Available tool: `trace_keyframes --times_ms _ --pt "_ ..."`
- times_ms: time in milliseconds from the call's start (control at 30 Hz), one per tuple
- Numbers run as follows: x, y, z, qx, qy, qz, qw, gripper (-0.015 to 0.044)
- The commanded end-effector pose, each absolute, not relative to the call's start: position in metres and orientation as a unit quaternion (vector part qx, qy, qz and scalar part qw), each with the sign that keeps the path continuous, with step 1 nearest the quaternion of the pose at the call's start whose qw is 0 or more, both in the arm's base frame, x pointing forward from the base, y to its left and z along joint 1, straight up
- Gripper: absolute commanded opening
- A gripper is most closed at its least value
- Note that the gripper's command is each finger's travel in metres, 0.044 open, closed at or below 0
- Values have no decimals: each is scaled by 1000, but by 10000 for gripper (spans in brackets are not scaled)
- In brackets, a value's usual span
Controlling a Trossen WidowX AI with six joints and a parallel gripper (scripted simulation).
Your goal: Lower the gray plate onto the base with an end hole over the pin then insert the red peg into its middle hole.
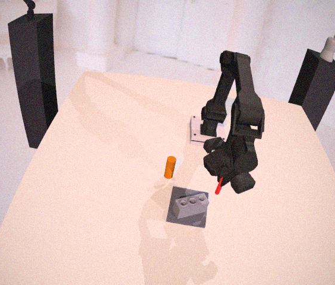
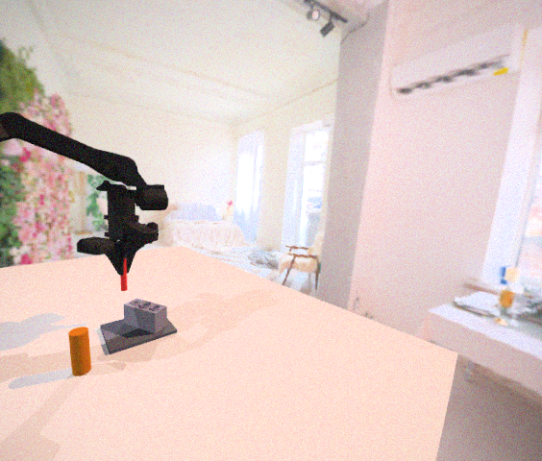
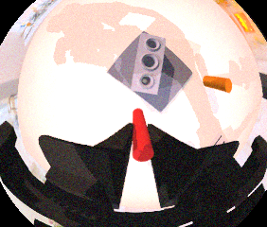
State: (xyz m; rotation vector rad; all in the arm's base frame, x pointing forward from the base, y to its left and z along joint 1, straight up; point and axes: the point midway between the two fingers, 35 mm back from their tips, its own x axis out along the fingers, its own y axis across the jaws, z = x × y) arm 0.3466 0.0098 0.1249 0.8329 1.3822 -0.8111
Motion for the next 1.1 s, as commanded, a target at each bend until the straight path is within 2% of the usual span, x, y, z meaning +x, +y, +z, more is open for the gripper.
trace_keyframes --times_ms 0,633,1067 --pt "354 -1 123 361 604 -351 618 0" --pt "373 -57 121 361 601 -352 620 0" --pt "374 -58 120 361 601 -352 620 0"
